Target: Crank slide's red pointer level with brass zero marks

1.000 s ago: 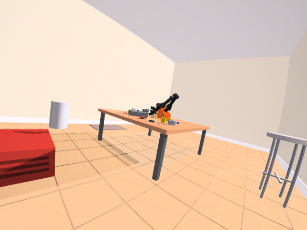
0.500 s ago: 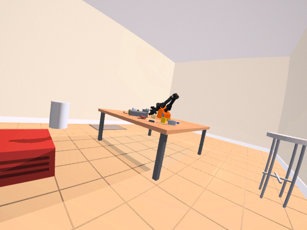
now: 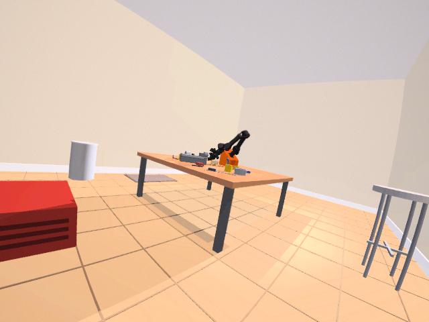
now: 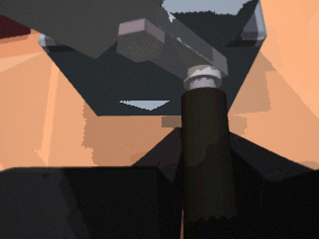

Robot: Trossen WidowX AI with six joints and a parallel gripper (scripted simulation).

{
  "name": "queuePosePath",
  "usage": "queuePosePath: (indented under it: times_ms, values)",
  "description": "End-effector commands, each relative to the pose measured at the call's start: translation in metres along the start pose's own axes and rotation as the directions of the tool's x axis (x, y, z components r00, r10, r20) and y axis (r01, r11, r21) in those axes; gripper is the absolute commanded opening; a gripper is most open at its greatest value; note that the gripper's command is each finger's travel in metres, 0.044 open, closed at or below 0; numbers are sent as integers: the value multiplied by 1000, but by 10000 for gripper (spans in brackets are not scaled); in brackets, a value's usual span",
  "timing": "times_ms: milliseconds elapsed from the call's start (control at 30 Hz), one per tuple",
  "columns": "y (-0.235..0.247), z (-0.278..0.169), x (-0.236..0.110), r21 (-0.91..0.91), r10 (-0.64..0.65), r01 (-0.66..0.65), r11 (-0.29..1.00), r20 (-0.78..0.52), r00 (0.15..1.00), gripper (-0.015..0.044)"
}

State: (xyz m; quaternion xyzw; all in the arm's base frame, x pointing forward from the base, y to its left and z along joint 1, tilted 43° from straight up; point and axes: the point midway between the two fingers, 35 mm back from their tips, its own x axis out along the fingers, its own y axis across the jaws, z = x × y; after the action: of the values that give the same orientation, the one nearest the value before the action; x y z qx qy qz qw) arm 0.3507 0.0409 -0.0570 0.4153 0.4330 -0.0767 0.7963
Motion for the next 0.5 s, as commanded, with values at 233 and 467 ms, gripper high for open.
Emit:
queuePosePath:
  times_ms: [233,467]
  values:
    - [-10,10,-11,8,-13,13,1000,9,1000,0]
    - [-11,18,-18,8,-13,13,1000,9,1000,0]
